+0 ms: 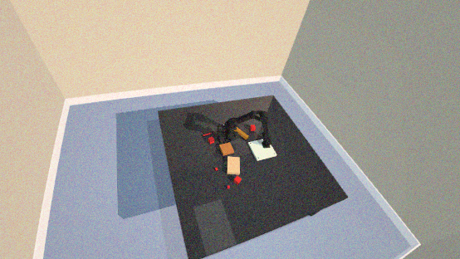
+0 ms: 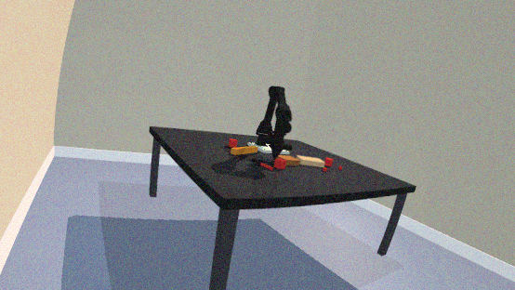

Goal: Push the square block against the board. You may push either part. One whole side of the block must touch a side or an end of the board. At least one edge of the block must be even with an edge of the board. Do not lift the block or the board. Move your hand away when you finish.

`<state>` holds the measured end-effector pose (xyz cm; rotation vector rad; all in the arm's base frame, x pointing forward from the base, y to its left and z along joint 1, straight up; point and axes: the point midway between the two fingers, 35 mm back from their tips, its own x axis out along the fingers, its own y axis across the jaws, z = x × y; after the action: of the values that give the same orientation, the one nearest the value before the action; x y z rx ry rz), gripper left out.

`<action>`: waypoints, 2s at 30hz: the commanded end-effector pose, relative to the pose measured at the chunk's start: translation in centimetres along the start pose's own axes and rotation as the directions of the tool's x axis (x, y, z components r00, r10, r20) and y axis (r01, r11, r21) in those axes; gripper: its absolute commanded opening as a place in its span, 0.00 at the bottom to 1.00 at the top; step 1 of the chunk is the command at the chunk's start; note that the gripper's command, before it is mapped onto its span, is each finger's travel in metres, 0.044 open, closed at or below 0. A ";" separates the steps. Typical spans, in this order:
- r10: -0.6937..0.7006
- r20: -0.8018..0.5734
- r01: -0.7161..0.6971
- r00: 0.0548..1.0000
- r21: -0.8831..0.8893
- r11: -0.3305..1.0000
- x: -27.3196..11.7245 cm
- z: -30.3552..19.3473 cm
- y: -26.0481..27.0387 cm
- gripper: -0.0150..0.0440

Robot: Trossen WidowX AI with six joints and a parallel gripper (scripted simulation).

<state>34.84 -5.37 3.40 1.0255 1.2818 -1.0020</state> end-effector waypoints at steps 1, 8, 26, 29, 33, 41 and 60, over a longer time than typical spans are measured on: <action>-0.002 -0.006 0.002 1.000 0.001 1.000 0.1 -0.7 0.0 0.25; -0.002 -0.007 0.002 1.000 0.001 1.000 0.1 -1.3 0.1 0.25; -0.002 -0.008 0.002 1.000 0.002 1.000 0.1 -2.8 0.3 0.25; -0.002 -0.008 0.002 1.000 0.002 1.000 0.1 -3.1 0.3 0.25; -0.002 -0.008 0.002 1.000 0.002 1.000 0.1 -3.4 0.3 0.25; -0.002 -0.009 0.002 1.000 0.002 1.000 0.1 -4.1 0.4 0.25; -0.001 -0.010 0.001 1.000 0.002 1.000 0.1 -5.7 0.7 0.25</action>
<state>34.24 -0.44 3.33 1.0314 1.2821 -1.0046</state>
